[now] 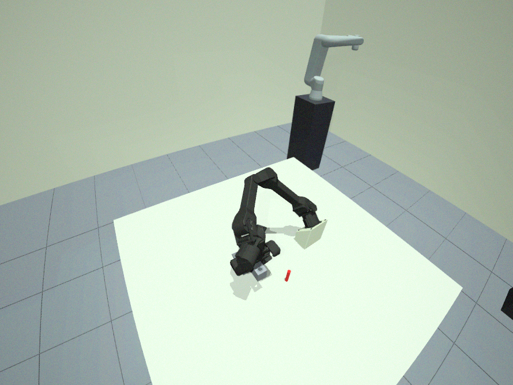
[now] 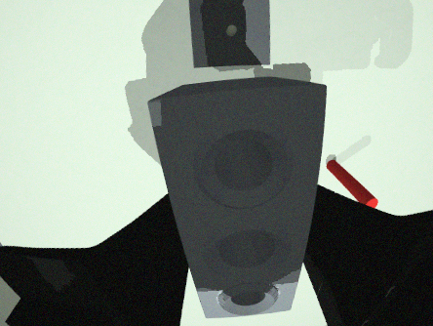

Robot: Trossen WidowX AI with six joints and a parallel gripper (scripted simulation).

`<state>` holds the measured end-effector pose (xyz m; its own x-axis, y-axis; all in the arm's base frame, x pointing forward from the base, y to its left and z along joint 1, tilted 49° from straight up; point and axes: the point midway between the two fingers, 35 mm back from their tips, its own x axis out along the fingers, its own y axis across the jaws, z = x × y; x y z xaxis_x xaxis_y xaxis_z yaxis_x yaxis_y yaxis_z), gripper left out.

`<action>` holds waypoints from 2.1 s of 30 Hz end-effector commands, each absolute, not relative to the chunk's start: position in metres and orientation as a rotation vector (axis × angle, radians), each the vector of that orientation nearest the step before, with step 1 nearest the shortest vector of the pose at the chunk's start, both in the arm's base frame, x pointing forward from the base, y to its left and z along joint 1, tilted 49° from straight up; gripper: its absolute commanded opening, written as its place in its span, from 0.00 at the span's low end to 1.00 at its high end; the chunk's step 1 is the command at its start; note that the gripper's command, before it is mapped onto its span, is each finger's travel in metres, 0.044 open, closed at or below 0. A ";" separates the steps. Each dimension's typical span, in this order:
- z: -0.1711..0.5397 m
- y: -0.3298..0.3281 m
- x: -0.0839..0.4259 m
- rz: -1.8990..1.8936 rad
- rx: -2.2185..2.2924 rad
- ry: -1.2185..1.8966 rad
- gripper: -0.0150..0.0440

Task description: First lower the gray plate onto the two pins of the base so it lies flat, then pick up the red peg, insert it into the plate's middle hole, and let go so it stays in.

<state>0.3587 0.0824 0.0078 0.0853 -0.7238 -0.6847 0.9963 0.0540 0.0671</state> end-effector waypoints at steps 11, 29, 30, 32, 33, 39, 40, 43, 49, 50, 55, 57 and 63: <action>0.025 0.038 0.360 -1.417 0.626 0.542 0.25; 0.045 -0.017 0.354 -1.430 0.632 0.512 0.25; 0.046 -0.020 0.353 -1.431 0.632 0.510 0.25; 0.049 -0.026 0.352 -1.434 0.631 0.506 0.25; 0.050 -0.029 0.351 -1.435 0.631 0.504 0.25; 0.052 -0.037 0.349 -1.438 0.631 0.499 0.25; 0.052 -0.037 0.349 -1.438 0.631 0.499 0.25; 0.052 -0.037 0.349 -1.438 0.631 0.499 0.25; 0.052 -0.037 0.349 -1.438 0.631 0.499 0.25; 0.052 -0.037 0.349 -1.438 0.631 0.499 0.25; 0.052 -0.037 0.349 -1.438 0.631 0.499 0.25; 0.052 -0.037 0.349 -1.438 0.631 0.499 0.25; 0.052 -0.037 0.349 -1.438 0.631 0.499 0.25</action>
<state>0.3489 -0.0364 0.0524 0.0808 -0.7437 -0.6637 0.9947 0.0182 0.1007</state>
